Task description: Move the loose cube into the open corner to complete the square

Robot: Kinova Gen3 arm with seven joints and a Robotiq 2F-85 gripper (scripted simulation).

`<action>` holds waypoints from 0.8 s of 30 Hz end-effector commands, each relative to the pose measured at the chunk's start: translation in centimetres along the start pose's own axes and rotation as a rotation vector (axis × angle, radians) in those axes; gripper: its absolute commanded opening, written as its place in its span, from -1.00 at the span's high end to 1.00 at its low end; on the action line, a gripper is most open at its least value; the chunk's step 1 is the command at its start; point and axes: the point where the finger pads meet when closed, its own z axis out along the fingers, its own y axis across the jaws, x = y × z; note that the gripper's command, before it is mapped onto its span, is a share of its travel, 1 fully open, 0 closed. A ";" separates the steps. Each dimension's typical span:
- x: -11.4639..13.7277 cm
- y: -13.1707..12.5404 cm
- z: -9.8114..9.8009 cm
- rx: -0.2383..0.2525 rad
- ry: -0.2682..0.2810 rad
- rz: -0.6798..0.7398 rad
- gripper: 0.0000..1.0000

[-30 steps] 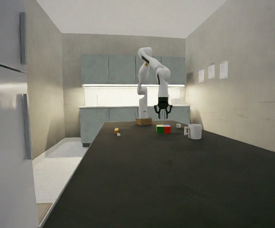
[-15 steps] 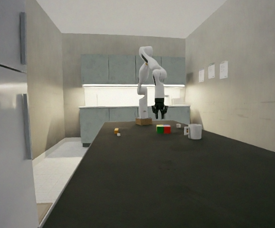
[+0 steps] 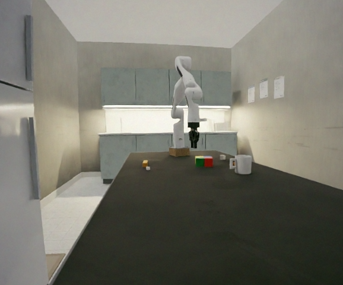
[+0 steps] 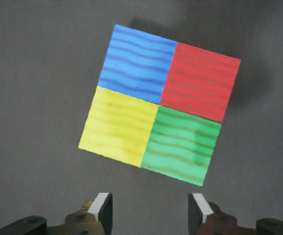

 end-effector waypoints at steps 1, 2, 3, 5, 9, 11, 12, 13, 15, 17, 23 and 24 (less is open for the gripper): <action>-0.1 -0.4 -0.5 -0.021 -0.008 0.115 -0.04; -0.1 -0.4 -0.5 -0.021 -0.008 0.115 -0.04; -0.1 -0.4 -0.5 -0.021 -0.008 0.115 -0.04; -0.3 -0.7 -0.5 -0.024 -0.007 0.171 -0.04; -0.6 -1.1 -0.6 -0.028 -0.007 0.253 -0.04; -0.7 -1.2 -0.6 -0.029 -0.006 0.279 -0.04; -0.7 -1.2 -0.6 -0.029 -0.006 0.288 -0.04; -0.7 -1.3 -0.6 -0.030 -0.006 0.296 -0.04; -0.8 -1.3 -0.6 -0.030 -0.006 0.293 -0.04; -0.8 -1.3 -0.6 -0.030 -0.006 0.293 -0.04; -0.8 -1.3 -0.6 -0.029 -0.006 0.293 -0.04; -0.8 -1.3 -0.6 -0.029 -0.006 0.293 -0.04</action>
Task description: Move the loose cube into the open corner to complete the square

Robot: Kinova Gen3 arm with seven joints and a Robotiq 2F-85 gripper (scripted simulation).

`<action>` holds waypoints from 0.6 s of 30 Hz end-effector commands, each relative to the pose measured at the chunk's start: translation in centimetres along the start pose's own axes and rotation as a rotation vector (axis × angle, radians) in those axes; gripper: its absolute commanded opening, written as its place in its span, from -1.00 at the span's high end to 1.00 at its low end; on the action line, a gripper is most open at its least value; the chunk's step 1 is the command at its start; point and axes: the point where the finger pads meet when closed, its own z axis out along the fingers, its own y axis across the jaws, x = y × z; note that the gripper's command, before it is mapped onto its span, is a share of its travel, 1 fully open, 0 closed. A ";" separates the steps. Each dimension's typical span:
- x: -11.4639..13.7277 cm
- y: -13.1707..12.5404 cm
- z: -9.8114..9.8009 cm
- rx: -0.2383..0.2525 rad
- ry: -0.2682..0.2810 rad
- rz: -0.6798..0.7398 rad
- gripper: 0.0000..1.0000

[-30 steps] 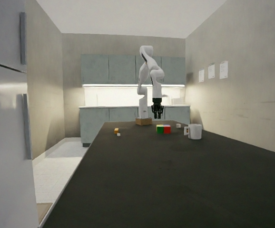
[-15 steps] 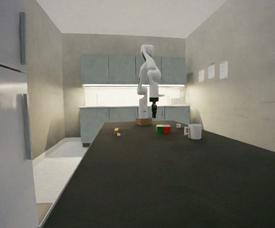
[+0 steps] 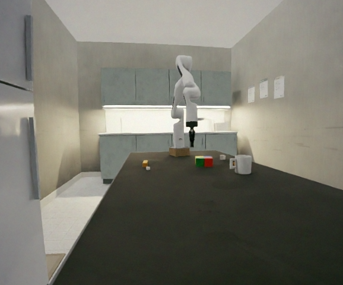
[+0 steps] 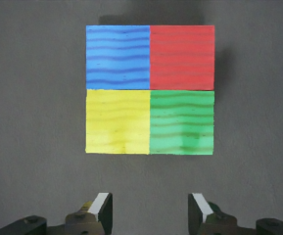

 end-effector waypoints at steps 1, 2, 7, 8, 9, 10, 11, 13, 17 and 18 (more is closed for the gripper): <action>0.1 0.2 -0.1 -0.009 0.002 0.007 -0.04; 0.1 0.2 -0.1 -0.009 0.002 0.007 -0.04; 0.0 0.1 0.3 -0.005 0.001 0.006 -0.04; 0.0 0.1 0.4 -0.005 0.001 0.006 -0.04; 0.0 0.1 0.5 -0.004 0.000 0.006 -0.04; 0.0 0.1 0.7 -0.004 0.000 0.006 -0.04; 0.0 0.1 0.8 -0.004 0.000 0.006 -0.04; 0.0 0.1 0.8 -0.004 0.000 0.006 -0.04; 0.0 0.0 1.4 -0.003 0.000 0.006 -0.04; 0.0 0.0 1.6 -0.003 0.000 0.006 -0.04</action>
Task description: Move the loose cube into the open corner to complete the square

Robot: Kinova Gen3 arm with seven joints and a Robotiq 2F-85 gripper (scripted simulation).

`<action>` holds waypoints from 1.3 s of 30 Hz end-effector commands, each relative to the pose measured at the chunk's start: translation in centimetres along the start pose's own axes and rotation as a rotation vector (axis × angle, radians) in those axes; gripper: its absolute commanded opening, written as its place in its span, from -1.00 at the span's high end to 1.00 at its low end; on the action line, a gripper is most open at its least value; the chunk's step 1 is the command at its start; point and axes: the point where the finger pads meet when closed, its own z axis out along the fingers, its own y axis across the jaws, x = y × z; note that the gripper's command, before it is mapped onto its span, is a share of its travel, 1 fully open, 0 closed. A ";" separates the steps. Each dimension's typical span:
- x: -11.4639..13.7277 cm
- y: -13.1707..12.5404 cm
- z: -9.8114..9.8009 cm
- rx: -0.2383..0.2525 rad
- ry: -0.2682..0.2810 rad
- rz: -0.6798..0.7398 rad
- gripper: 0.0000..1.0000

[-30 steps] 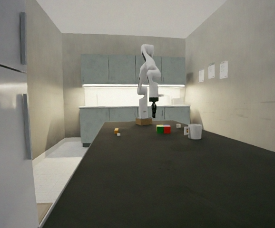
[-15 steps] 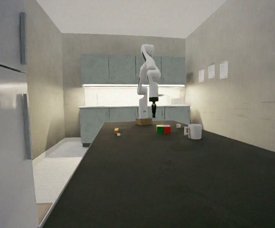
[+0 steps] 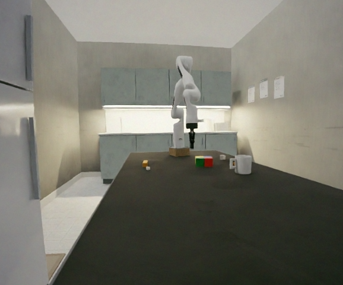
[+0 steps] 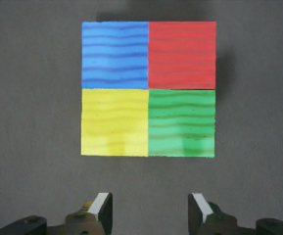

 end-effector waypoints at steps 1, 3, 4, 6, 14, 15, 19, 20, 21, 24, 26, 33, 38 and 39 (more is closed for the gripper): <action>0.0 -0.1 0.8 0.000 0.000 0.006 -0.04; 0.0 -0.1 1.2 0.000 0.000 0.006 -0.04; 0.0 -0.1 1.5 0.000 0.000 0.006 -0.04; 0.0 -0.1 2.0 0.000 0.000 0.006 -0.04; 0.0 -0.1 3.6 -0.001 0.000 0.006 -0.04; 0.0 -0.1 3.9 0.000 -0.001 0.006 -0.04; 0.0 -0.1 5.1 -0.001 -0.001 0.006 -0.04; 0.0 -0.1 5.4 -0.001 -0.001 0.006 -0.04; 0.0 -0.1 5.6 -0.001 -0.001 0.006 -0.04; 0.0 -0.1 6.4 -0.001 -0.001 0.006 -0.04; 0.0 -0.1 6.9 -0.002 -0.001 0.006 -0.04; 0.1 -0.1 7.8 -0.002 -0.001 0.006 -0.04; 0.1 -0.1 8.3 -0.002 -0.001 0.006 -0.04; 0.1 -0.1 8.4 -0.002 -0.001 0.006 -0.04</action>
